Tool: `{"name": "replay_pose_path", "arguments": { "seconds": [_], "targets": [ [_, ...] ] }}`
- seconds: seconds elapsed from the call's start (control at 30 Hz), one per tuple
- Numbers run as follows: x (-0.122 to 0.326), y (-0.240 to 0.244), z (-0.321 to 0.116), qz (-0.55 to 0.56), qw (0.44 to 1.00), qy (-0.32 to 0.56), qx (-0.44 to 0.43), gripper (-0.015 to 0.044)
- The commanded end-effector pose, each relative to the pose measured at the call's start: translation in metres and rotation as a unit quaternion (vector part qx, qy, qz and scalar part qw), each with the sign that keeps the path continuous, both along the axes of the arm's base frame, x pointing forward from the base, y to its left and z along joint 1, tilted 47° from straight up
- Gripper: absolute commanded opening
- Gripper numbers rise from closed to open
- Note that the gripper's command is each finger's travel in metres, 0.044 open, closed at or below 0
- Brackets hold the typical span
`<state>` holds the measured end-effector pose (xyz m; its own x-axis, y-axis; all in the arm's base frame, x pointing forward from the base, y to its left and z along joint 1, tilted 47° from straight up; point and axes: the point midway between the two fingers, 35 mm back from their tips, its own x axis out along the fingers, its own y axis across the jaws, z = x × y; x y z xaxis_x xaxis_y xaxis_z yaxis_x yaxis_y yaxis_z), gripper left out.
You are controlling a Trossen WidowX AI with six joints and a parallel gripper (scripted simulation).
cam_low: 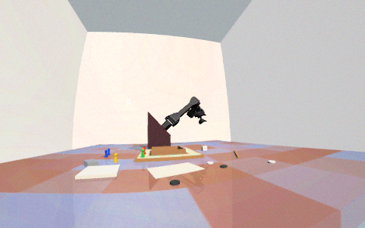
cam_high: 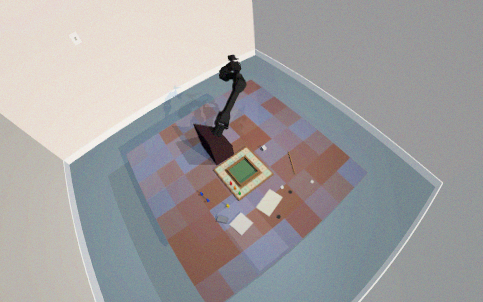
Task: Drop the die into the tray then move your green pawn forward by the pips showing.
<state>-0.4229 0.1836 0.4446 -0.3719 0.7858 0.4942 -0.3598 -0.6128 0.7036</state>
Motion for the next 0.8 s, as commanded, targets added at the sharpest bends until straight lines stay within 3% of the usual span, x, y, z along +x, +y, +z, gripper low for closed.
{"name": "replay_pose_path", "arguments": {
  "seconds": [0.0, 0.13, 0.37, 0.77],
  "targets": [
    [0.000, 0.001, 0.000, -0.001, 1.000, -0.001, 0.000, 0.0374],
    [0.011, 0.030, -0.001, -0.032, 0.999, -0.030, 0.008, 0.0275],
    [0.059, 0.117, -0.008, -0.123, 0.985, -0.119, 0.018, 0.0275],
    [0.142, 0.202, -0.025, -0.190, 0.961, -0.202, -0.013, 0.0275]
  ]
}}
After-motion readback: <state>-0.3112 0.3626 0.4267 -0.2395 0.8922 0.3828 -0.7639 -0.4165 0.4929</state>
